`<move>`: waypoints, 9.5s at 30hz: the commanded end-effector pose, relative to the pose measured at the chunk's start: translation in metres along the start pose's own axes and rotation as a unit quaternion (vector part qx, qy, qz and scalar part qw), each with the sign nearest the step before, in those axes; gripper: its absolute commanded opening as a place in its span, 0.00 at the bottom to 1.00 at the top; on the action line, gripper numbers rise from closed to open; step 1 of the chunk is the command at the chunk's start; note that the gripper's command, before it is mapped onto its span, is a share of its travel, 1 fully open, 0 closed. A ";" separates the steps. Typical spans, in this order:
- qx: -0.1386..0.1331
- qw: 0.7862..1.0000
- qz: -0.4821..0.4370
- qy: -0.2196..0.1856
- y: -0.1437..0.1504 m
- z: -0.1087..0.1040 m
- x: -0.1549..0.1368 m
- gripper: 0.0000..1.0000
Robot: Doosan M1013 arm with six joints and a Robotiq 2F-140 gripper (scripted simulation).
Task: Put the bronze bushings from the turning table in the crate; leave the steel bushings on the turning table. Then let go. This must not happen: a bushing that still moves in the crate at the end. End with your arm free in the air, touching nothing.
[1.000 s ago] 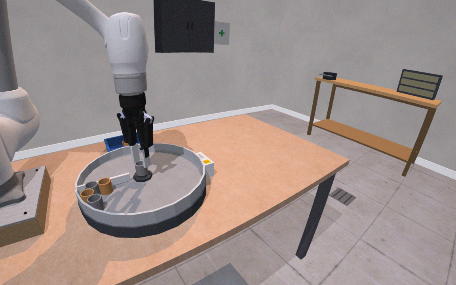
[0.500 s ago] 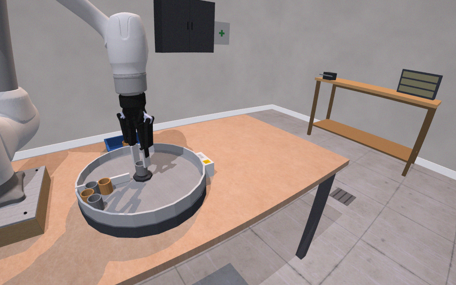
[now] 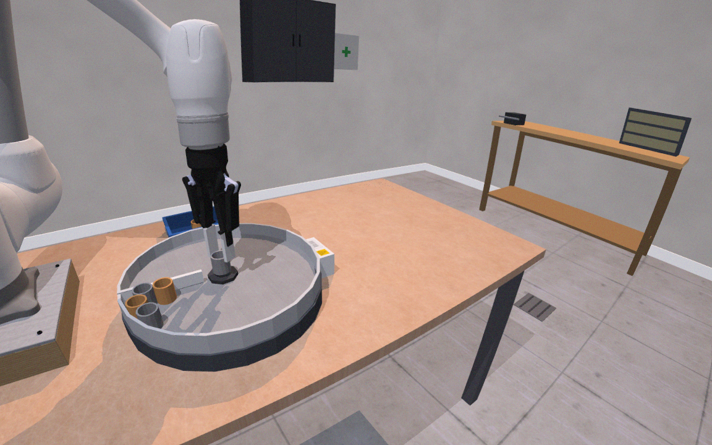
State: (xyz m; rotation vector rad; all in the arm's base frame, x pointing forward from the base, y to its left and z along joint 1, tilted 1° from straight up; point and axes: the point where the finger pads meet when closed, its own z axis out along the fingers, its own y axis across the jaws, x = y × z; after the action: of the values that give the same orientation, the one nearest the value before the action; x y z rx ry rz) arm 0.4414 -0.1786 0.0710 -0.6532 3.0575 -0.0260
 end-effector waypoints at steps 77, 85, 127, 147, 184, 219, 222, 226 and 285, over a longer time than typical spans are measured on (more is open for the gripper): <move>0.000 1.000 0.000 0.000 0.000 0.006 0.000 0.28; 0.000 1.000 0.000 0.000 0.000 0.006 0.000 0.28; 0.000 1.000 0.000 0.000 0.000 -0.027 0.000 0.28; 0.000 1.000 0.000 0.000 0.000 -0.027 0.000 0.28; 0.000 1.000 0.000 0.000 0.025 -0.027 0.056 0.28; 0.000 1.000 0.000 0.000 0.049 -0.029 0.115 0.28; 0.000 1.000 0.000 0.000 0.049 -0.029 0.115 0.28; 0.000 1.000 0.000 0.000 0.049 -0.029 0.115 0.28; 0.000 1.000 0.000 0.000 0.050 0.004 0.115 0.28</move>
State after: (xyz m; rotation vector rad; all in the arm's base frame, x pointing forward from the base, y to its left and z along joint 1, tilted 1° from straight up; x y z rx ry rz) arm 0.3159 -0.1806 0.0653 -0.6532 3.0575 -0.0261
